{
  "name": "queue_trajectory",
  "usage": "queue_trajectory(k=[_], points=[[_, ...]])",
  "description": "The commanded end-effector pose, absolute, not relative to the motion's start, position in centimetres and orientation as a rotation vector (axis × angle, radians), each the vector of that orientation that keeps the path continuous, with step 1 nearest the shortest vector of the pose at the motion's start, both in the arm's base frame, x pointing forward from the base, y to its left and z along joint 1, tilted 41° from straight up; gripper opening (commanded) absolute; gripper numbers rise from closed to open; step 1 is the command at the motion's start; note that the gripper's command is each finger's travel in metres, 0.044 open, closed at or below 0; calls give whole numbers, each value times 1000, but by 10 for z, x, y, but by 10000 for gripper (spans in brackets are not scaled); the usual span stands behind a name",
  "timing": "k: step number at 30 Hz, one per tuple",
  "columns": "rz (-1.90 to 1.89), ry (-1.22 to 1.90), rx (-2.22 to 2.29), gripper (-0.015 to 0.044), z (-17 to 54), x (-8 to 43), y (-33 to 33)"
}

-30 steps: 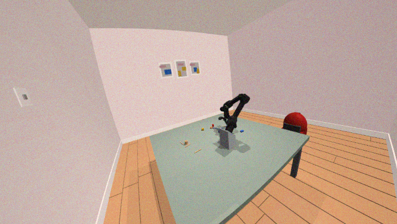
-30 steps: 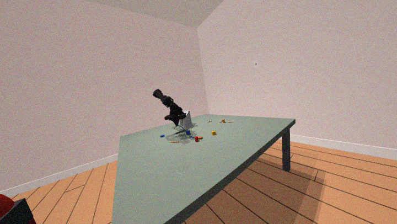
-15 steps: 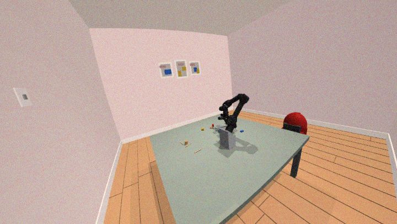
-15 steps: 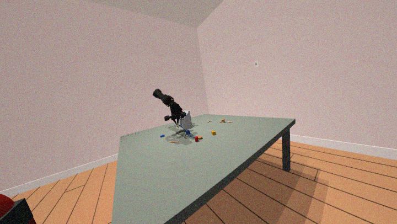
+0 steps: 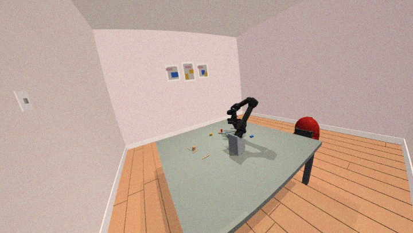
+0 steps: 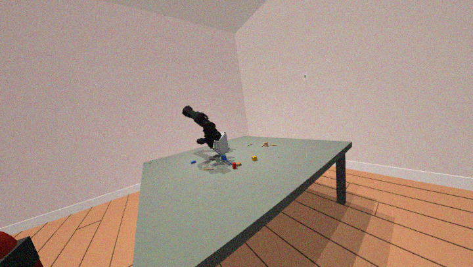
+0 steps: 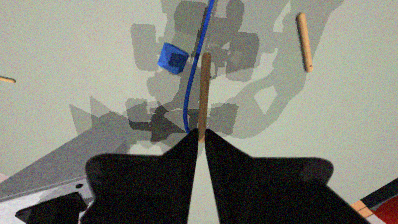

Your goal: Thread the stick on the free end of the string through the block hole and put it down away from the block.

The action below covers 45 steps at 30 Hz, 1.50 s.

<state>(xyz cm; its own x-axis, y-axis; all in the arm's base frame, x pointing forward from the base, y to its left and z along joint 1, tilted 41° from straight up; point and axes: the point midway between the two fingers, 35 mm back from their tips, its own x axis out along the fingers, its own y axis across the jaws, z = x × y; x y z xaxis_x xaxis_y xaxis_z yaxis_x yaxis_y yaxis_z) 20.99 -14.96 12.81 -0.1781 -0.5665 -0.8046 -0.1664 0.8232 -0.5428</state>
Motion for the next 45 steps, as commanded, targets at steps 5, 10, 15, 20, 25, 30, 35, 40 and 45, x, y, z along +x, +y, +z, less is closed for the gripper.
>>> queue_trajectory(k=[5,10,15,20,25,30,35,40,45], points=[[-104,1835,-784,0,130,215,-146],[76,1874,-912,0,131,217,-144],[264,1899,-1037,0,133,219,-142],[458,1910,-1158,0,135,221,-140],[659,1907,-1274,0,137,223,-138],[865,1888,-1384,0,138,225,-136],[1076,1852,-1489,0,140,227,-133],[1292,1798,-1586,0,142,229,-131],[1511,1724,-1675,0,143,232,-129]])
